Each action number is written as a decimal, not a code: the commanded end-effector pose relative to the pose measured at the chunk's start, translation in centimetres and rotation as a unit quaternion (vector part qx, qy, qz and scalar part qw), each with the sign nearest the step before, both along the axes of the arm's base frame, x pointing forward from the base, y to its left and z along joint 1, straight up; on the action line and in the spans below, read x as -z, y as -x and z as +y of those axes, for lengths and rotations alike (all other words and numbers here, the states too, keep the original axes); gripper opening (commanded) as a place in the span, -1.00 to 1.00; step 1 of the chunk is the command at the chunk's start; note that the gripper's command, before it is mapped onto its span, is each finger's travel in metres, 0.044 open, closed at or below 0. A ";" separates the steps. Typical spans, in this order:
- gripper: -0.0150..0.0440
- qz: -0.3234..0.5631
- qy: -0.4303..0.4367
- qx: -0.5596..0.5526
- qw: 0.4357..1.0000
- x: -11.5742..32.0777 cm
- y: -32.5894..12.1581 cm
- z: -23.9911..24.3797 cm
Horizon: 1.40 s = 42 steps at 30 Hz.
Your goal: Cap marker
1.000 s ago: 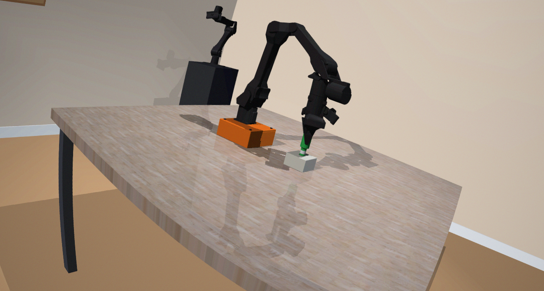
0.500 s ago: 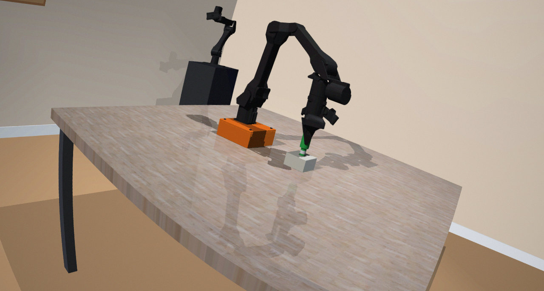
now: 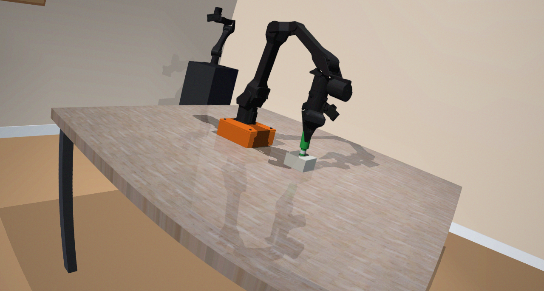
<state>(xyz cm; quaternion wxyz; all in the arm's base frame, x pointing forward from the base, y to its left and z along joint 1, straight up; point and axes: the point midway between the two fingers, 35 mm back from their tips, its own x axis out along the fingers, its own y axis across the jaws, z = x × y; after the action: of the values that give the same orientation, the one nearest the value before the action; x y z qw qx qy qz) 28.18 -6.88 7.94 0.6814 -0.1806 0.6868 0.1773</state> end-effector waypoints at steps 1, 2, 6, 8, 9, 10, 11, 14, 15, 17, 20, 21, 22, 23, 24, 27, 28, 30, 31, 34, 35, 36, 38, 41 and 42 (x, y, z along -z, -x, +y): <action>1.00 -0.017 0.004 0.000 1.000 -4.9 -0.4 -0.1; 1.00 -0.017 0.004 0.000 1.000 -5.7 -0.3 0.0; 1.00 -0.017 0.004 0.000 1.000 -5.9 -0.2 0.0; 0.82 -0.017 0.004 0.033 0.999 -5.8 -0.2 0.0; 0.73 -0.018 0.003 0.074 0.997 -5.7 -0.2 -0.1; 0.64 -0.018 0.002 0.124 0.992 -5.5 -0.1 -0.1; 0.56 -0.018 0.002 0.173 0.985 -5.3 -0.1 -0.1; 0.29 -0.019 0.000 0.286 0.958 -4.9 0.1 -0.2; 0.20 -0.019 0.000 0.294 0.956 -4.9 0.1 -0.2; 0.02 -0.019 0.000 0.294 0.956 -4.9 0.1 -0.2; -0.25 -0.019 0.000 0.294 0.956 -4.9 0.1 -0.2; -0.33 -0.019 0.000 0.294 0.956 -4.9 0.1 -0.2; -0.42 -0.019 0.000 0.294 0.956 -4.9 0.1 -0.2; -0.49 -0.019 0.000 0.294 0.956 -4.9 0.1 -0.2; -0.49 -0.019 0.000 0.294 0.956 -4.9 0.1 -0.2; -0.49 -0.019 0.000 0.294 0.956 -4.9 0.1 -0.2; -0.49 -0.019 0.000 0.294 0.956 -4.9 0.1 -0.2; -0.49 -0.019 0.000 0.294 0.956 -4.9 0.1 -0.2; -0.49 -0.019 0.000 0.294 0.956 -4.9 0.1 -0.2; -0.49 -0.019 0.000 0.294 0.956 -4.8 0.1 -0.2; -0.49 -0.019 0.000 0.294 0.956 -4.7 0.1 -0.2; -0.49 -0.019 0.000 0.294 0.956 -4.7 0.1 -0.2; -0.49 -0.019 0.000 0.294 0.956 -4.4 0.1 -0.2; -0.49 -0.019 0.000 0.294 0.956 -4.0 0.0 -0.3; -0.49 -0.019 0.000 0.294 0.956 -3.8 0.0 -0.3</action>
<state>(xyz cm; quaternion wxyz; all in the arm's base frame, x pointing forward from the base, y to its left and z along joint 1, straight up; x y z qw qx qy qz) 28.28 -7.19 12.36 0.7186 0.0233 0.6942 -0.0338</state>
